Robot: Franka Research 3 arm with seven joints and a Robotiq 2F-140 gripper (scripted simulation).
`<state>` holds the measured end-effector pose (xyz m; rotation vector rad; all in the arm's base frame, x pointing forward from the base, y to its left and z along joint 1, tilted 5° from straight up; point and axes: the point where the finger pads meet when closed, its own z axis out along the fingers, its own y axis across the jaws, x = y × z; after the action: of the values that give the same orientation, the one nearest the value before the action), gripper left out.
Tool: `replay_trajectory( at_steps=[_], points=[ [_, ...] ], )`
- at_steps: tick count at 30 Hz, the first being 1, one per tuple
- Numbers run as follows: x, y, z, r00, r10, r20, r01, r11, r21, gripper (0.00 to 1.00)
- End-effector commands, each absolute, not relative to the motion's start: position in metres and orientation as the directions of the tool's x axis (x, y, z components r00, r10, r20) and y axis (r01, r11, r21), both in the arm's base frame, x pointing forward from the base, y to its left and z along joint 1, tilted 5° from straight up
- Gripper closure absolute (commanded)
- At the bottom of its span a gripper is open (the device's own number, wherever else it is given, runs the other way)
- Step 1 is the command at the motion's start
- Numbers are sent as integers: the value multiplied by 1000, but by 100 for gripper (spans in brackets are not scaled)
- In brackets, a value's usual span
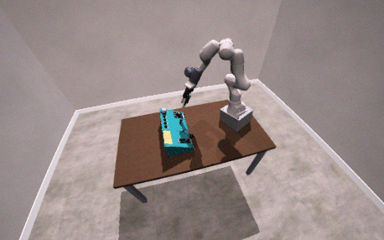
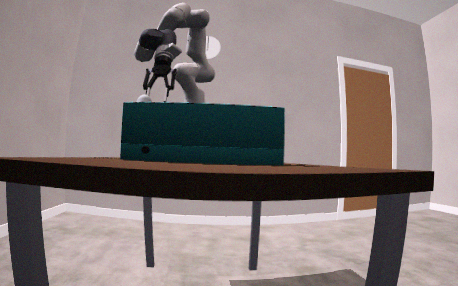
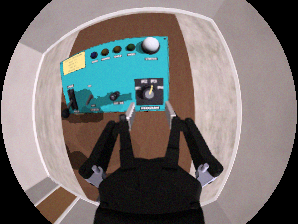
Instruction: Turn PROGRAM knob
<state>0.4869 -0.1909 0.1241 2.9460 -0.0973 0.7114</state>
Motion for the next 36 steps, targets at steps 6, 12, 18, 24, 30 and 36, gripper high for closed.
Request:
replay_trajectory(
  at_steps=[6,12,18,24,30,36],
  points=[
    [486,-190,123,889,-44,457,-93,-992,86,56],
    [486,-190,123,889,-44,457,-93,-992,86,0],
    [488,-190,124,889,-44,457,-93,-992,86,0],
    [495,-191,128,889,-44,456,-93,-992,86,0],
    [501,-192,132,889,-44,456,-93,-992,86,0],
    [511,-193,138,889,-44,456,-93,-992,86,0]
  ],
)
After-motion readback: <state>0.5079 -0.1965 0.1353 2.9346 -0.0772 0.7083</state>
